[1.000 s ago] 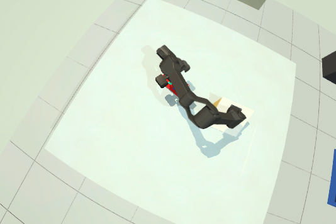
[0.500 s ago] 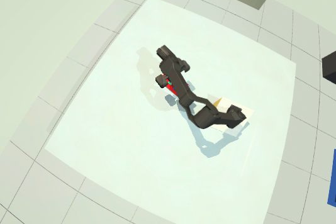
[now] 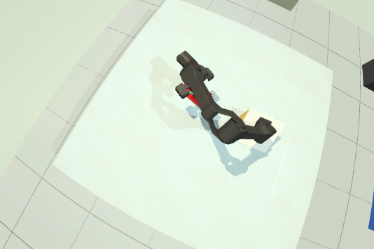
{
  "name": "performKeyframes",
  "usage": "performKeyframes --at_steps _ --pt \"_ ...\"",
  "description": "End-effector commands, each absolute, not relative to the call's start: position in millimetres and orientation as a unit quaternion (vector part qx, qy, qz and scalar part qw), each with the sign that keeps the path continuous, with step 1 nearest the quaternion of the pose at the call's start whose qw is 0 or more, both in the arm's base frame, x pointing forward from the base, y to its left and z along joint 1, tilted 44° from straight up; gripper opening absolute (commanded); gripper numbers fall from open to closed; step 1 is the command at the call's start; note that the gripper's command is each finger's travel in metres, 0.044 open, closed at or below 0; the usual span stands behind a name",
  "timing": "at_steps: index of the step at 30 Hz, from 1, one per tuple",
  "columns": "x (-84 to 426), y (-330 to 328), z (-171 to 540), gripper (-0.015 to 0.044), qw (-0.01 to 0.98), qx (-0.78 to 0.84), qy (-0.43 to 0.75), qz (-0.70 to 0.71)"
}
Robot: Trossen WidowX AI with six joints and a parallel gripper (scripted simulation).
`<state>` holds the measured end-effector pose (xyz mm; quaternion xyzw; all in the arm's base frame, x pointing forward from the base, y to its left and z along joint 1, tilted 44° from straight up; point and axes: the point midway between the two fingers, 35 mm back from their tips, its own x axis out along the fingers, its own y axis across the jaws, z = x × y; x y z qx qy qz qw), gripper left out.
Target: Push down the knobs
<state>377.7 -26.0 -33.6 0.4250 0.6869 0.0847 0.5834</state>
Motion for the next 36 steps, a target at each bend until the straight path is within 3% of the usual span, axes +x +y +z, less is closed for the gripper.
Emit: performKeyframes --at_steps 1,32,36 --pt "381 -9 -47 0.0 0.578 0.419 0.693 0.098" --pt "380 -39 -16 0.0 0.578 0.418 0.694 0.098" --pt "379 -35 -20 0.0105 0.575 0.422 0.695 0.097"
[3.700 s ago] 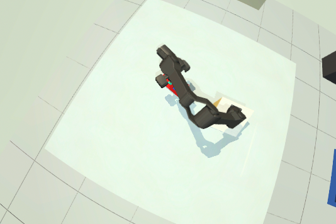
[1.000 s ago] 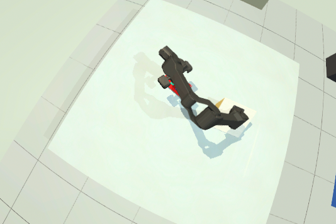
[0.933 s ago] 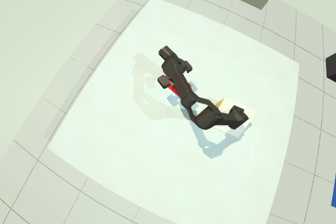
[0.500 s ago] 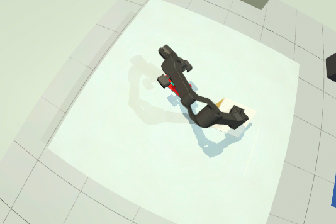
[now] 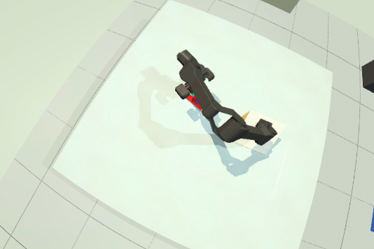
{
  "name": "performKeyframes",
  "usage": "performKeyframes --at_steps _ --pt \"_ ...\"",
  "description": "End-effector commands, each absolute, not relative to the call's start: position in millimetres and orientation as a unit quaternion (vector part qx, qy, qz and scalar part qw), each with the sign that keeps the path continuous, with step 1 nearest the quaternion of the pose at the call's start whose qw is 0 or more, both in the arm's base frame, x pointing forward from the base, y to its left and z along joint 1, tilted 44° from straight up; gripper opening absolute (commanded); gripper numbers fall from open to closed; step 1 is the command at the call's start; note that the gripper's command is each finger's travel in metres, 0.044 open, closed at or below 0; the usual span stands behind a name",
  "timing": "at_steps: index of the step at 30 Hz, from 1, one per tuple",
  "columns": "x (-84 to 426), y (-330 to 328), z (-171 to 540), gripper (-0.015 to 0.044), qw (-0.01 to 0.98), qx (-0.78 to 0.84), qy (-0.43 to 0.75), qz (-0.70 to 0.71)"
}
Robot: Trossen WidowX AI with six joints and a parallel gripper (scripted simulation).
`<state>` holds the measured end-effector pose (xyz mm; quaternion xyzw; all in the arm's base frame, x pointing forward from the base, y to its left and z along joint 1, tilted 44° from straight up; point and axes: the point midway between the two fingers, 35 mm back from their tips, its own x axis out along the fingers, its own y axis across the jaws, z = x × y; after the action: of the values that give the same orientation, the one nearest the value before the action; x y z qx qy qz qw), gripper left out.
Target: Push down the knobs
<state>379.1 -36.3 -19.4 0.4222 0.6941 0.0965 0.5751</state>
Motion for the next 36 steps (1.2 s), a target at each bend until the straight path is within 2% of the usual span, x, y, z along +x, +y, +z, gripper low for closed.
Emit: performKeyframes --at_steps 1,6,13,19,36 --pt "379 -35 -20 0.0131 0.575 0.422 0.695 0.097" --pt "372 -38 -18 0.0262 0.575 0.421 0.695 0.096" --pt "290 -52 -5 0.044 0.576 0.419 0.696 0.093" --pt "223 -46 1 0.044 0.575 0.419 0.696 0.095" --pt "221 -45 1 0.044 0.575 0.419 0.697 0.095"
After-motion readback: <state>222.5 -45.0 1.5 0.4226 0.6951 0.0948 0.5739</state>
